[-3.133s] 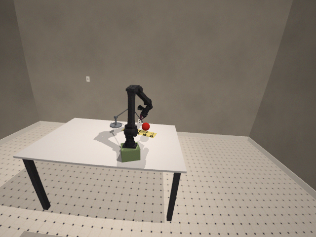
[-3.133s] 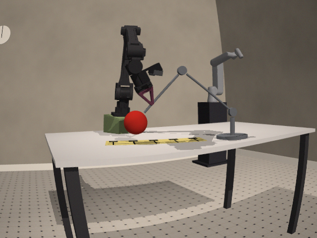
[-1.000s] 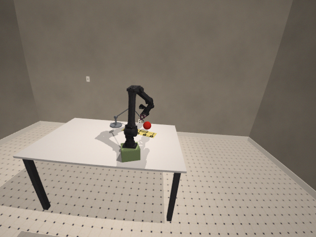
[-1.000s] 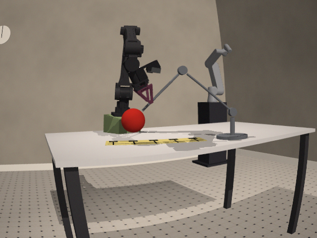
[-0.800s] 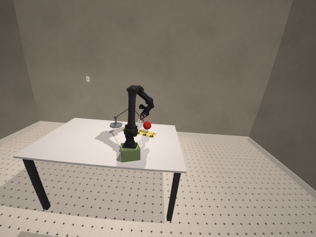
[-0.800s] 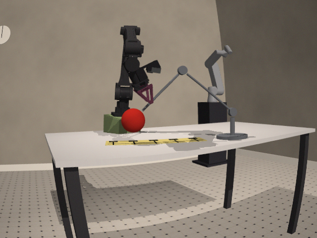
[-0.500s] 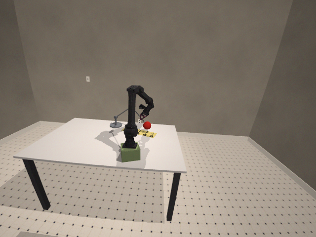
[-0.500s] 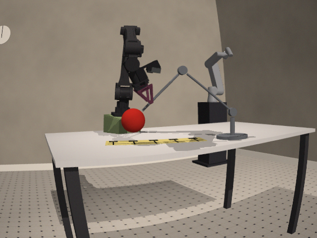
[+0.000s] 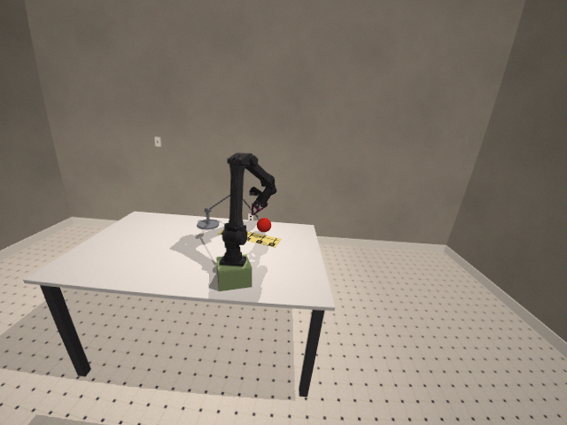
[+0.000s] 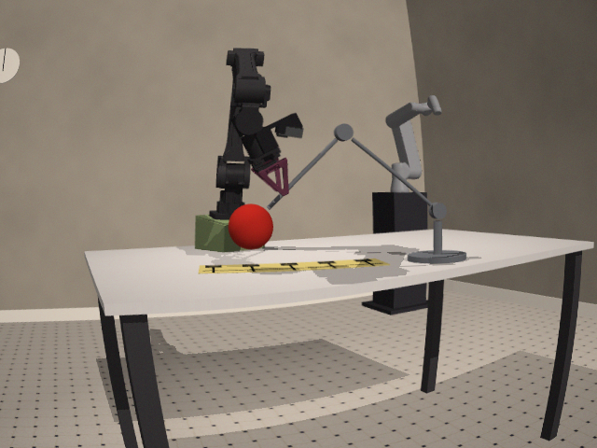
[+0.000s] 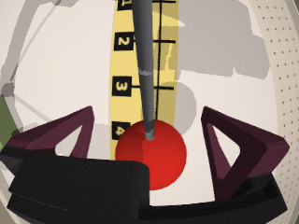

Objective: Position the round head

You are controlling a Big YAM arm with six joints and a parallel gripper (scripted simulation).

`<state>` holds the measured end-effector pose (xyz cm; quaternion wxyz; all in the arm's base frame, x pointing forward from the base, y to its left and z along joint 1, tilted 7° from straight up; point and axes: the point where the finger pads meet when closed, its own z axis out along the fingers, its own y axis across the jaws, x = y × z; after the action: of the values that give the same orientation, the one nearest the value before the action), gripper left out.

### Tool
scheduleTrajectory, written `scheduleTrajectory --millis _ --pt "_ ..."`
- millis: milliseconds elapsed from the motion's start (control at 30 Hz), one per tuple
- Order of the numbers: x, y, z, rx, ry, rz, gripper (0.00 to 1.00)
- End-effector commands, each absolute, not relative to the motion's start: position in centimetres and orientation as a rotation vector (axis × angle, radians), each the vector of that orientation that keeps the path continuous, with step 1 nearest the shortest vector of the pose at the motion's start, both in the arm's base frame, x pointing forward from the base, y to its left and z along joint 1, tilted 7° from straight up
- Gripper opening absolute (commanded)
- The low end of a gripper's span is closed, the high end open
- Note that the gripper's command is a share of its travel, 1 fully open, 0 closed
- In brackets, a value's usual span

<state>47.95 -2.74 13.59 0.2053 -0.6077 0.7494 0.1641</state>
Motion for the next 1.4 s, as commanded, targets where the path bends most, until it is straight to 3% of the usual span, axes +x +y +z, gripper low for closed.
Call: scheduleTrajectory --millis 0,1367 --pt "48.1 -2.8 14.1 -1.693 2.083 0.445 1.00" --pt "47.6 -4.0 16.3 -1.693 2.083 0.445 1.00"
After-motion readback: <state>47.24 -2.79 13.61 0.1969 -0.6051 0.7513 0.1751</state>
